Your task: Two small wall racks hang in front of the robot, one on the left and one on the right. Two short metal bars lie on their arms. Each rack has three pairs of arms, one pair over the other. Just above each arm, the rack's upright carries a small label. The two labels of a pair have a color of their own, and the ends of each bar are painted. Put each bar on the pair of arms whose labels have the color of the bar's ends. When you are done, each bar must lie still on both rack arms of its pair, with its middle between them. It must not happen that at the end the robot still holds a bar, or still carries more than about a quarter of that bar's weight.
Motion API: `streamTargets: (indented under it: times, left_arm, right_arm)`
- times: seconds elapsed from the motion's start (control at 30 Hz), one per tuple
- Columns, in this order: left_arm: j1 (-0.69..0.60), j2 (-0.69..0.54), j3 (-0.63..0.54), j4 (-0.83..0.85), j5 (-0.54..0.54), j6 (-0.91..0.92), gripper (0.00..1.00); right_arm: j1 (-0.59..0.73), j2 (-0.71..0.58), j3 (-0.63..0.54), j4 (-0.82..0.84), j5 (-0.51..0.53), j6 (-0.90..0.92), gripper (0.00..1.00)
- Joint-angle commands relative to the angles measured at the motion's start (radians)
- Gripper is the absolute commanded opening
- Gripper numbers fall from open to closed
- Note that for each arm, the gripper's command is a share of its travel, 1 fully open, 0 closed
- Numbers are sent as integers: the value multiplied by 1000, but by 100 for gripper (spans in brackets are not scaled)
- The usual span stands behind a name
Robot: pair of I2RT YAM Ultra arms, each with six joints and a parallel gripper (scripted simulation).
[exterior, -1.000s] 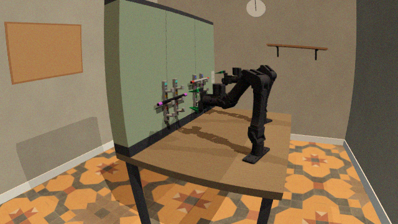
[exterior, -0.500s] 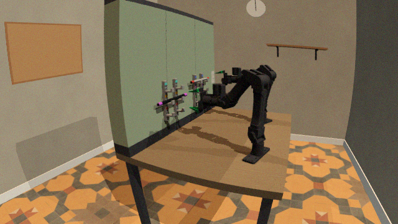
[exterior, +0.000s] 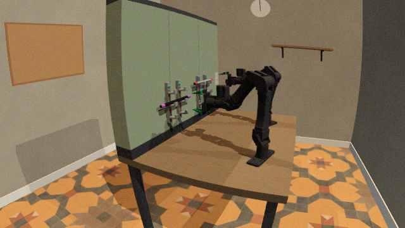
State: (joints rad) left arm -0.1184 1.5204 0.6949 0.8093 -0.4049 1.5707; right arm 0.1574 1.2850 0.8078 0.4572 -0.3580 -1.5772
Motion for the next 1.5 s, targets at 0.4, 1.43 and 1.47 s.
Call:
streamTargets:
  times: [0.4, 1.43, 1.47]
  left_arm:
    - [-10, 0, -3, 19, -8, 0, 100]
    - [-10, 0, -3, 19, -8, 0, 100]
    - [-10, 0, -3, 19, -8, 0, 100]
  right_arm:
    - [5, 52, 70, 2, 5, 7, 100]
    - [47, 187, 201, 6, 46, 7, 100]
    - [48, 192, 205, 7, 48, 7, 100]
